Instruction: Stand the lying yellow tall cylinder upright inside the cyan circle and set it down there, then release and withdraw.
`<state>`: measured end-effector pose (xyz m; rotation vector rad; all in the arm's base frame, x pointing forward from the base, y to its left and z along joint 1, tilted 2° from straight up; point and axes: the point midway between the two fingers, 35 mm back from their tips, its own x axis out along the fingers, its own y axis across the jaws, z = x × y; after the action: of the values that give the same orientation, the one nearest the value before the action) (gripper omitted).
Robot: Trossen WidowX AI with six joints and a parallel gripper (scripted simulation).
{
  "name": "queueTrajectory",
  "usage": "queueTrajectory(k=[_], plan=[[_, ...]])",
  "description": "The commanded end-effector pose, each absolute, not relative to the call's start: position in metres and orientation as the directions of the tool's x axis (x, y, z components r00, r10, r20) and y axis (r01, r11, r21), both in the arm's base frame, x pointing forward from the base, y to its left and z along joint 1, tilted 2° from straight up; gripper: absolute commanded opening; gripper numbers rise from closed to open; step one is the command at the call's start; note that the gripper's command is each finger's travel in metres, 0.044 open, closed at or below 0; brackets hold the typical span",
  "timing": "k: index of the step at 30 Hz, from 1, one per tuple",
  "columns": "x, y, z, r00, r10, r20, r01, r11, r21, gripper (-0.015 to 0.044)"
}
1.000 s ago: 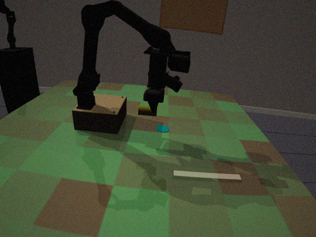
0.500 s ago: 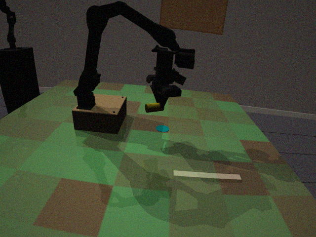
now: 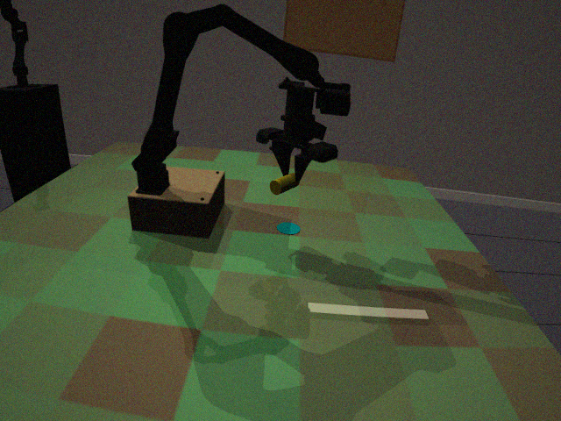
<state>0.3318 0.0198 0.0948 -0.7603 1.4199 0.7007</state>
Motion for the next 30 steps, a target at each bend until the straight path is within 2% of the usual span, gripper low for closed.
queueTrajectory(k=[1,6,30], plan=[[0.336,0.035,0.095,0.035,-0.024,-0.999,-0.887,0.460,-0.042,0.0105],[0.337,0.046,0.096,0.035,-0.024,-0.999,-0.932,0.361,-0.041,0.0105],[0.333,0.046,0.085,-0.002,0.082,-0.997,-0.939,0.342,0.030,0.0105]])
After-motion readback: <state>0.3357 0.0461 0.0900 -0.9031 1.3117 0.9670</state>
